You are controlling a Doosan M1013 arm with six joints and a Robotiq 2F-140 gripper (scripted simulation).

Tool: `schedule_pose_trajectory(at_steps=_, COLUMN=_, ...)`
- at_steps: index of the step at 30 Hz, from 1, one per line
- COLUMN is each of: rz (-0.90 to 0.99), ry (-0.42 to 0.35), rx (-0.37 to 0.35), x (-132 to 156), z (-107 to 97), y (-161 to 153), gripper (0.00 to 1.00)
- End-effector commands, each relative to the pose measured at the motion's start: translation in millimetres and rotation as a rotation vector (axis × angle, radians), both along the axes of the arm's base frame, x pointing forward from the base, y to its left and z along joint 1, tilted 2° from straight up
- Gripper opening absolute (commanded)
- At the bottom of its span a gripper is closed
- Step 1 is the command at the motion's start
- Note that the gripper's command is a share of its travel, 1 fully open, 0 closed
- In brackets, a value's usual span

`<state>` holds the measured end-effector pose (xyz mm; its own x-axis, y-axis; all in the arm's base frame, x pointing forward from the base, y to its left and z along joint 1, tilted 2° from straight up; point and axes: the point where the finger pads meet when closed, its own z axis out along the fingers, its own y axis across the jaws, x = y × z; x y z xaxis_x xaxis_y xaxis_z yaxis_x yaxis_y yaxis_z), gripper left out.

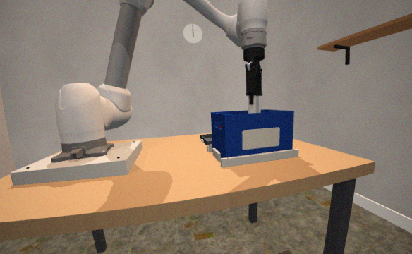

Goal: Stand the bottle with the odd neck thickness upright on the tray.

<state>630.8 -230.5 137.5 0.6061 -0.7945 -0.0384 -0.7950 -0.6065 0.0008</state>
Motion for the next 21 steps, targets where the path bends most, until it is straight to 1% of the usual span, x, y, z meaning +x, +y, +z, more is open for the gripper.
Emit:
schedule_pose_trajectory(at_steps=1, rz=0.0, ry=0.0, rx=0.0, x=0, z=9, y=0, gripper=0.38)
schedule_pose_trajectory(at_steps=5, rz=0.0, ry=0.0, rx=0.0, x=1, z=23, y=-1, gripper=0.38)
schedule_pose_trajectory(at_steps=7, rz=0.0, ry=0.0, rx=0.0, x=1, z=23, y=-1, gripper=0.38)
schedule_pose_trajectory(at_steps=14, rz=0.0, ry=0.0, rx=0.0, x=1, z=45, y=-1, gripper=0.38)
schedule_pose_trajectory(at_steps=21, rz=0.0, ry=0.0, rx=0.0, x=1, z=56, y=-2, gripper=0.38)
